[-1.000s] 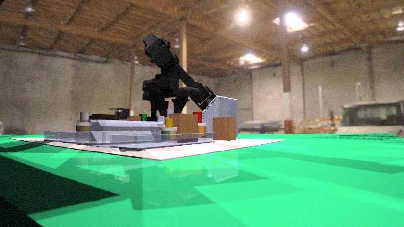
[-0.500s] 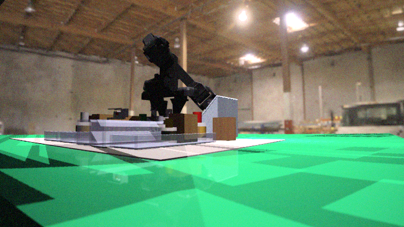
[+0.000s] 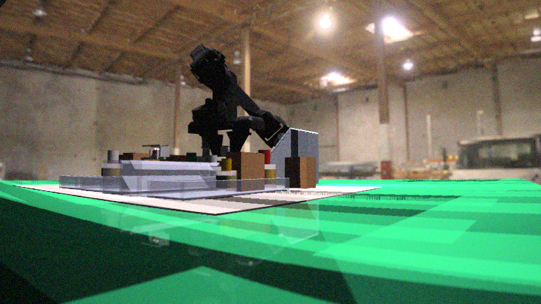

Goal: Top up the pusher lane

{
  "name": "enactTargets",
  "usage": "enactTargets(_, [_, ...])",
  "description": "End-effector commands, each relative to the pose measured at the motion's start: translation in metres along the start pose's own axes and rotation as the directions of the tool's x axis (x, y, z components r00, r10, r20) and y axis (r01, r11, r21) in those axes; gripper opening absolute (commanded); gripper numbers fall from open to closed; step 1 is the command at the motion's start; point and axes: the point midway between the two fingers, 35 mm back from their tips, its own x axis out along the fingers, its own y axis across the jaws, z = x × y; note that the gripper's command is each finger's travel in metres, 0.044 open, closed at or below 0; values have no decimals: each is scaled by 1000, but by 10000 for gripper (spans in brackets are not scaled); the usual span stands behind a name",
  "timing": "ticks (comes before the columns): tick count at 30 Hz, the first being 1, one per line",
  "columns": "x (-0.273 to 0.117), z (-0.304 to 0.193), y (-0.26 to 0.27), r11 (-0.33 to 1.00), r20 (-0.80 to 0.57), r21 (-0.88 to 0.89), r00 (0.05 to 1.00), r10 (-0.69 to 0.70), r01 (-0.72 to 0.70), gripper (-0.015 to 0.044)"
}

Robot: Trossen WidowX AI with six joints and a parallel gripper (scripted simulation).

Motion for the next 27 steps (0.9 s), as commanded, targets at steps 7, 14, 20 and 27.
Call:
enactTargets(7, [-4,11,-1,1000,21,11,1000,1,-1,0])
enactTargets(14, [-5,13,-1,1000,21,11,1000,1,-1,0])
enactTargets(20, [-5,15,-1,1000,21,11,1000,1,-1,0])
enactTargets(27, [-6,17,-2,1000,21,11,1000,1,-1,0])
